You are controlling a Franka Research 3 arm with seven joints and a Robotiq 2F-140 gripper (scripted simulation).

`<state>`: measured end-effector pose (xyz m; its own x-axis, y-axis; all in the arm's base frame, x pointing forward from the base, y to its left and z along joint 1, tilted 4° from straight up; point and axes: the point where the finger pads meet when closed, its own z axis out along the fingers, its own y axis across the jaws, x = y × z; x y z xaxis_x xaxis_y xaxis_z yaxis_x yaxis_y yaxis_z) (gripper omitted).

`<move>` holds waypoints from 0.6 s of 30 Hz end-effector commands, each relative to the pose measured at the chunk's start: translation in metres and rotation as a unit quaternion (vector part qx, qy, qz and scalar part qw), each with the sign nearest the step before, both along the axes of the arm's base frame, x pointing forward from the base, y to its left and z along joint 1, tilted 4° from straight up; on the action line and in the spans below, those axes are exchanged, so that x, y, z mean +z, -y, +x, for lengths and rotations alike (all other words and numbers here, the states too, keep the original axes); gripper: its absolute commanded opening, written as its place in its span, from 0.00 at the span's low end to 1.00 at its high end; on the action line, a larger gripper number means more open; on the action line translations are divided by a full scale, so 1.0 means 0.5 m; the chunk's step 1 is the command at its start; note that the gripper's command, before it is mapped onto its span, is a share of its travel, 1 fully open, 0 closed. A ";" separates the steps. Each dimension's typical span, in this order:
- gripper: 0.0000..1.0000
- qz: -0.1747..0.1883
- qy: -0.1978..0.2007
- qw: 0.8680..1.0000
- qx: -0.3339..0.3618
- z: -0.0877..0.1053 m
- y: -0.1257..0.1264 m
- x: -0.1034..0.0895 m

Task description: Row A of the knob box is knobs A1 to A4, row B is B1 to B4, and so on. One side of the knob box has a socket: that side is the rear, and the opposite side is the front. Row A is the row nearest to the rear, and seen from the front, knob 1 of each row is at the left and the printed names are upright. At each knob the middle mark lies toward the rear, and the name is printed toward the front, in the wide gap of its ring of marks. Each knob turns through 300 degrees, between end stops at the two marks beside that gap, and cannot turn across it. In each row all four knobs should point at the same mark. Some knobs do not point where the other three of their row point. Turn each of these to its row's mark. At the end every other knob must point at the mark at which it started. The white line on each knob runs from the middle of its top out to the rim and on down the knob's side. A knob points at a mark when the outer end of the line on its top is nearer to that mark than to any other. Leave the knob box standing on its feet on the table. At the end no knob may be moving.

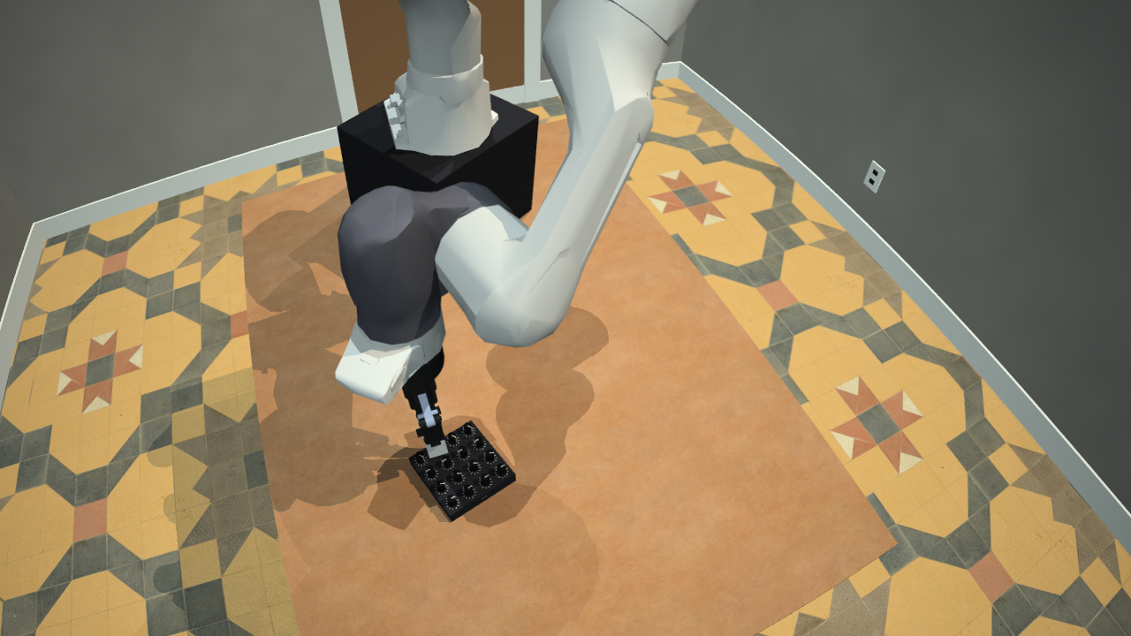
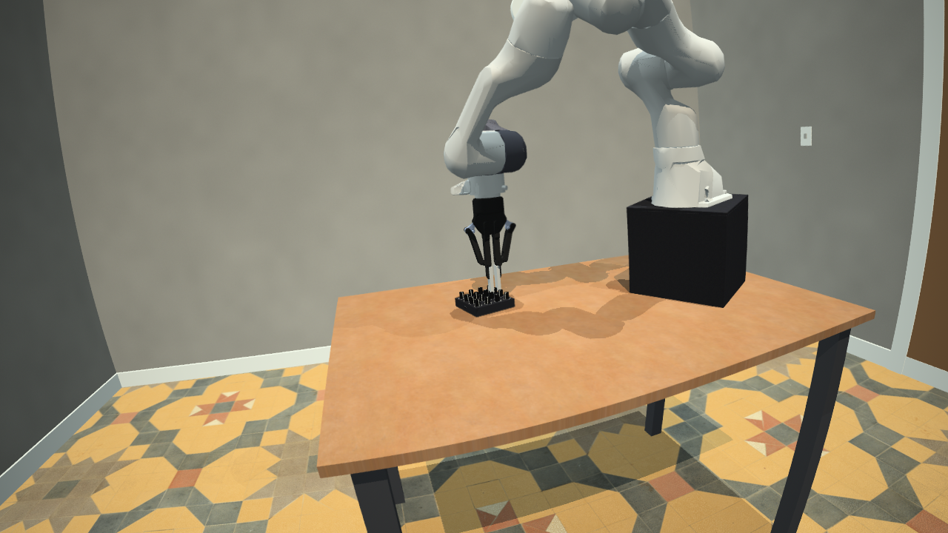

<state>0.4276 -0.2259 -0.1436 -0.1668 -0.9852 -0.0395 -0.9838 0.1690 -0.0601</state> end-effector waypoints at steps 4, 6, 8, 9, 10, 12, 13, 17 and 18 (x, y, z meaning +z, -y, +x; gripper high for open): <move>0.12 -0.001 0.002 1.000 0.010 0.000 0.001 -0.001; 0.12 -0.001 0.002 1.000 0.010 0.000 0.001 -0.001; 0.12 -0.001 0.002 1.000 0.010 0.000 0.001 -0.001; 0.12 -0.001 0.002 1.000 0.010 0.000 0.001 -0.001; 0.12 -0.001 0.002 1.000 0.010 0.000 0.001 -0.001; 0.12 -0.001 0.002 1.000 0.010 0.000 0.001 -0.001; 0.12 -0.001 0.002 1.000 0.010 0.000 0.001 -0.001; 0.12 -0.001 0.002 1.000 0.010 0.000 0.001 -0.001; 0.12 -0.001 0.002 1.000 0.010 0.000 0.001 -0.001</move>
<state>0.4280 -0.2259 -0.1436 -0.1508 -0.9878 -0.0390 -0.9862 0.1530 -0.0631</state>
